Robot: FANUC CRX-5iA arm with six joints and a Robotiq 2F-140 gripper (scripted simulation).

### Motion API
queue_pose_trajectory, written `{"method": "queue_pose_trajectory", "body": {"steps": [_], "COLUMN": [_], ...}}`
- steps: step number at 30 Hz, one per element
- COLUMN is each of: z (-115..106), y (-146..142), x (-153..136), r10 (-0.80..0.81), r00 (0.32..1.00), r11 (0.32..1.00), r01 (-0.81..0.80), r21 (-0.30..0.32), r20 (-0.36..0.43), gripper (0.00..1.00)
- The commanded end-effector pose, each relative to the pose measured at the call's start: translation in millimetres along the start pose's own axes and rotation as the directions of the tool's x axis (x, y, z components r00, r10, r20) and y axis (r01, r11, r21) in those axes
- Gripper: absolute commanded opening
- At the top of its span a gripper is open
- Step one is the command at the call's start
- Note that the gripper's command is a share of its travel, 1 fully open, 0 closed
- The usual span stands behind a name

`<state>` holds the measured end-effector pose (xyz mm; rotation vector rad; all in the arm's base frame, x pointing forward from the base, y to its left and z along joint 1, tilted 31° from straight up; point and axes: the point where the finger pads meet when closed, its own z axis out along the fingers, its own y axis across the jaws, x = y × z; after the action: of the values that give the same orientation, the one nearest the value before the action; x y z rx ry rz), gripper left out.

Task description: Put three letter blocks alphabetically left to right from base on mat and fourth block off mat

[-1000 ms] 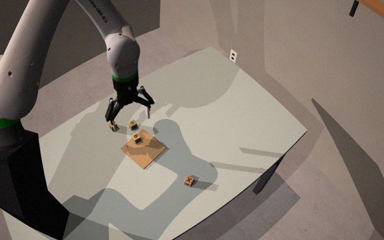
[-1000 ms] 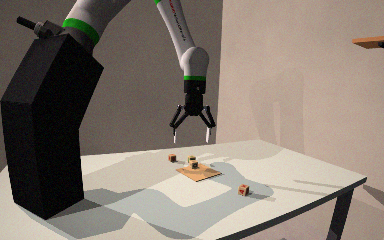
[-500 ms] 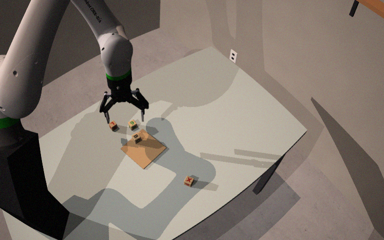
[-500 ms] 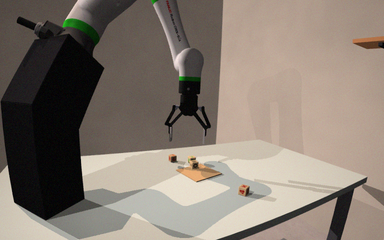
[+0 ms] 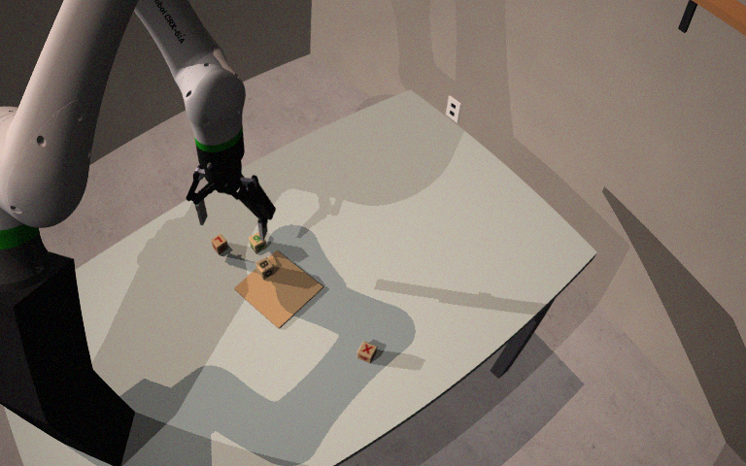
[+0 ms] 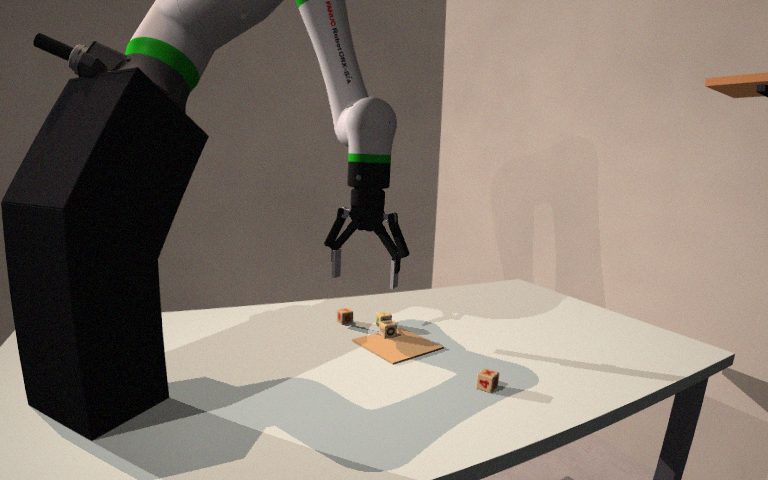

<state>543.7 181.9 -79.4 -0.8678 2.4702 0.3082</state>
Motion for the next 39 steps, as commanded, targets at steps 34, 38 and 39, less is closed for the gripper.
{"method": "queue_pose_trajectory", "body": {"steps": [34, 38, 39], "z": [1.4, 1.4, 1.4], "y": [54.9, 54.9, 54.9], "x": [-15.7, -15.7, -15.7], "r10": [0.566, 0.566, 0.566], "r00": [0.824, 0.824, 0.824], "r11": [0.824, 0.824, 0.824], "r01": [-0.566, -0.566, -0.566], "r21": [0.022, 0.022, 0.022], "r20": [-0.003, -0.003, -0.003], "gripper": [0.4, 0.4, 0.4]}}
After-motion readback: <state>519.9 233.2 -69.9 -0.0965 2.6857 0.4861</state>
